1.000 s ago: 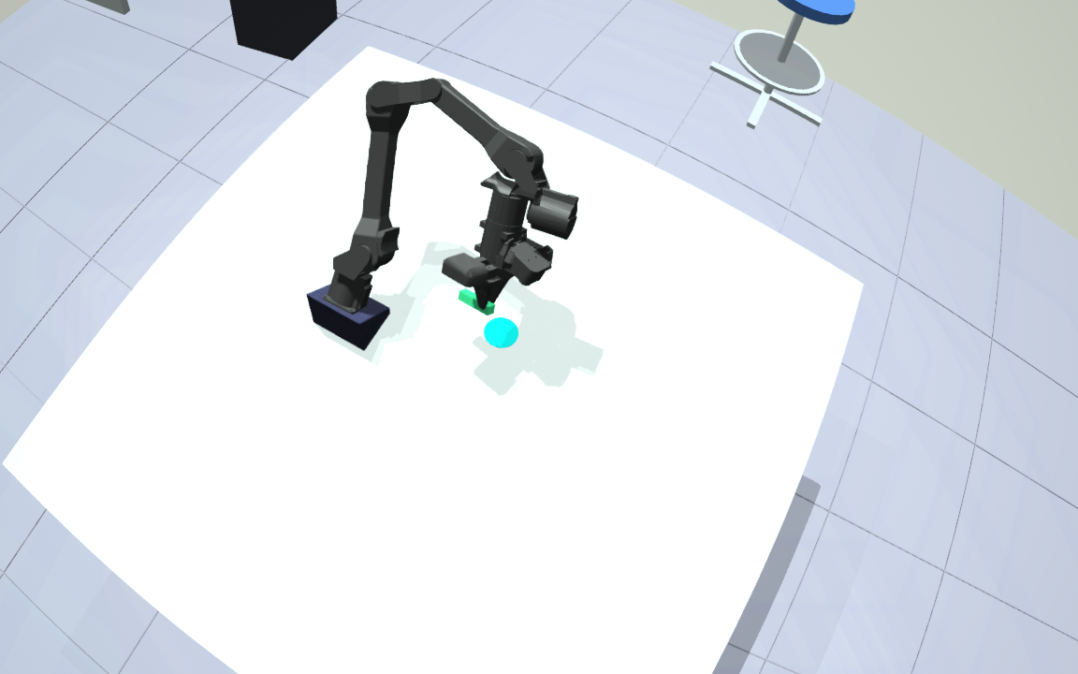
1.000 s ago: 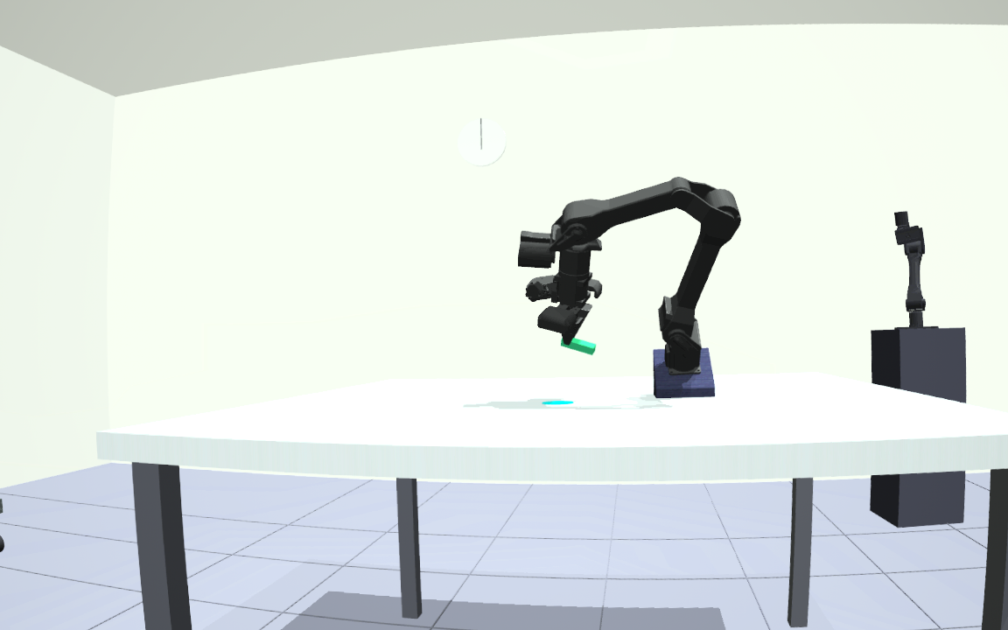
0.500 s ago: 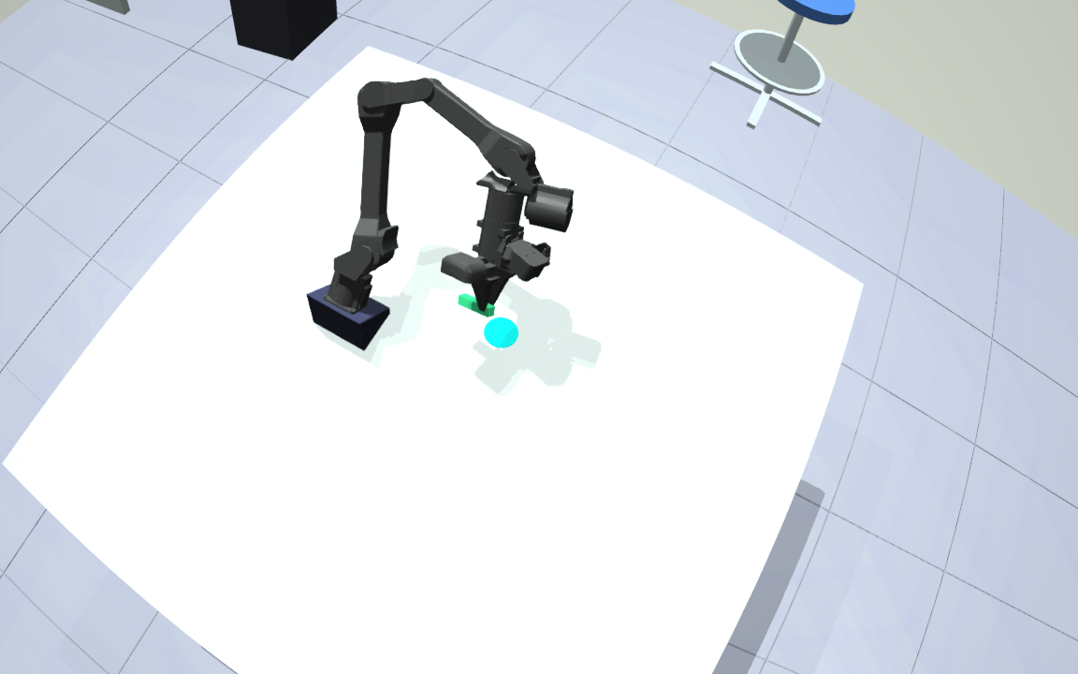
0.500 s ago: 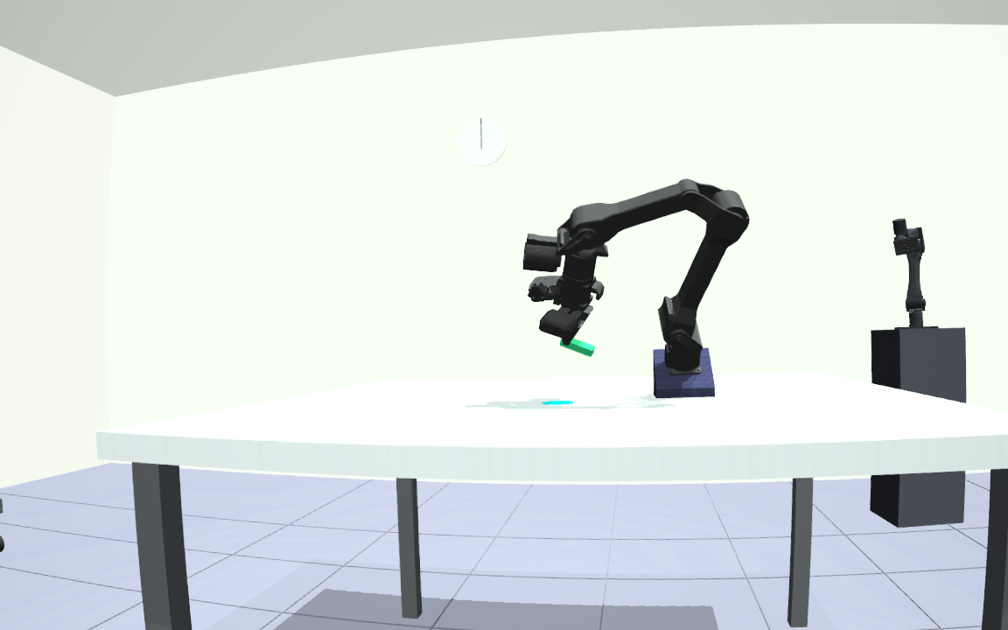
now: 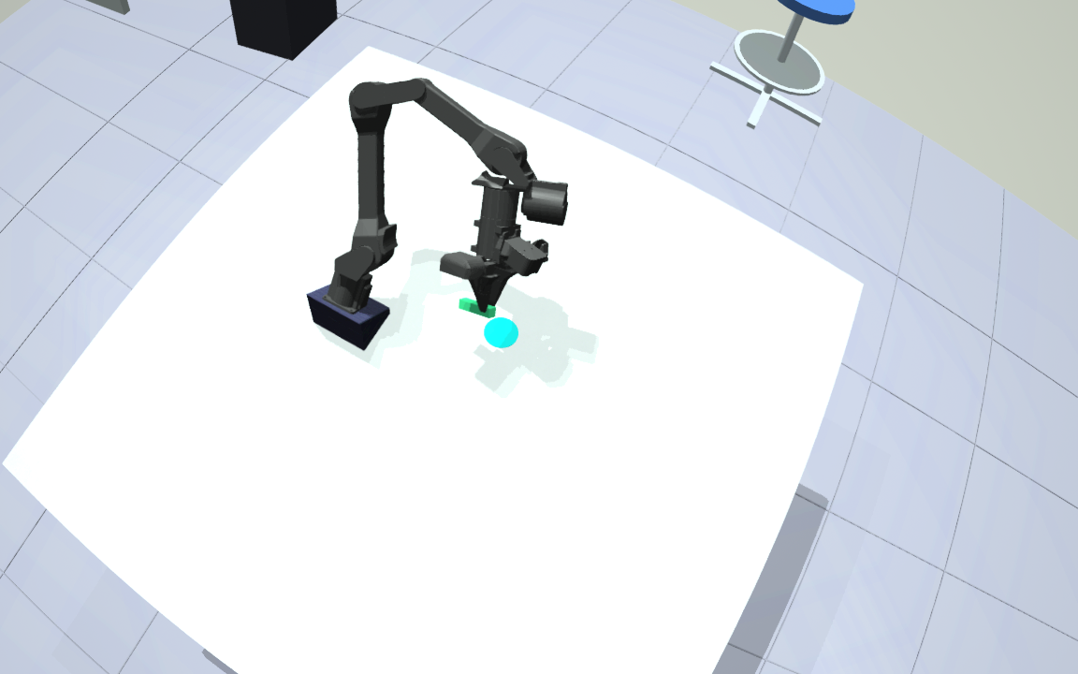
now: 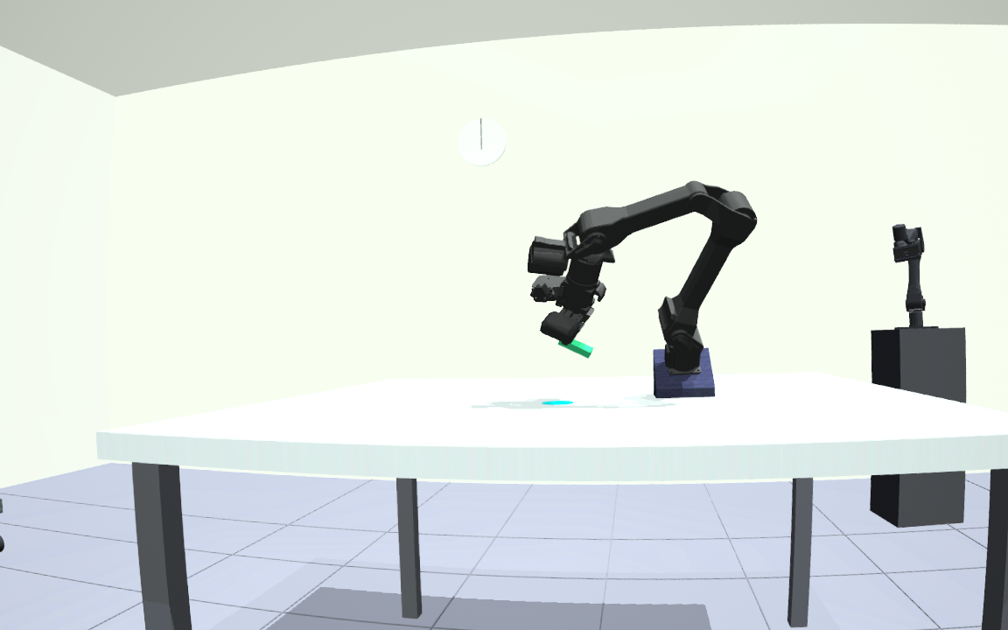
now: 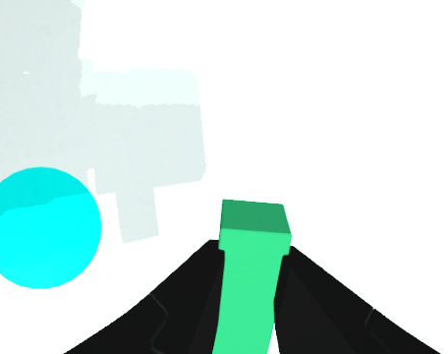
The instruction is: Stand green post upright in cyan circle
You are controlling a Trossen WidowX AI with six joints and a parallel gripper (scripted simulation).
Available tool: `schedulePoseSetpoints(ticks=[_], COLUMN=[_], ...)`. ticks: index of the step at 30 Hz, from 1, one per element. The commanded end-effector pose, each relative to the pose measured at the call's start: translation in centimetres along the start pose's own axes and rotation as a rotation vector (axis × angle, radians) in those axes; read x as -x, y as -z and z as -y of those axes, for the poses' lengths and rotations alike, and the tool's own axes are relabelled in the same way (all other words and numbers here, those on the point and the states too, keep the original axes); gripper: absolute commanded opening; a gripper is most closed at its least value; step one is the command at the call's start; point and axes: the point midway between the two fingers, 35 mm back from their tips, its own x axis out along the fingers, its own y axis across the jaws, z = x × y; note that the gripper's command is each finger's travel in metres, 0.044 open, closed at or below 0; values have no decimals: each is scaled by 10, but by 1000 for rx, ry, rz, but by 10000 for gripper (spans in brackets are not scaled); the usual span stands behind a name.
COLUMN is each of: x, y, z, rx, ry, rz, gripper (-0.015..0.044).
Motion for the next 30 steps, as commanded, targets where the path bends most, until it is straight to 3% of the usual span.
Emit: schedulePoseSetpoints(ticks=[1, 30], x=[1, 2], y=[0, -3], z=[0, -1], rx=[-6, -37], ry=[8, 40], rz=[28, 217], gripper=[22, 22])
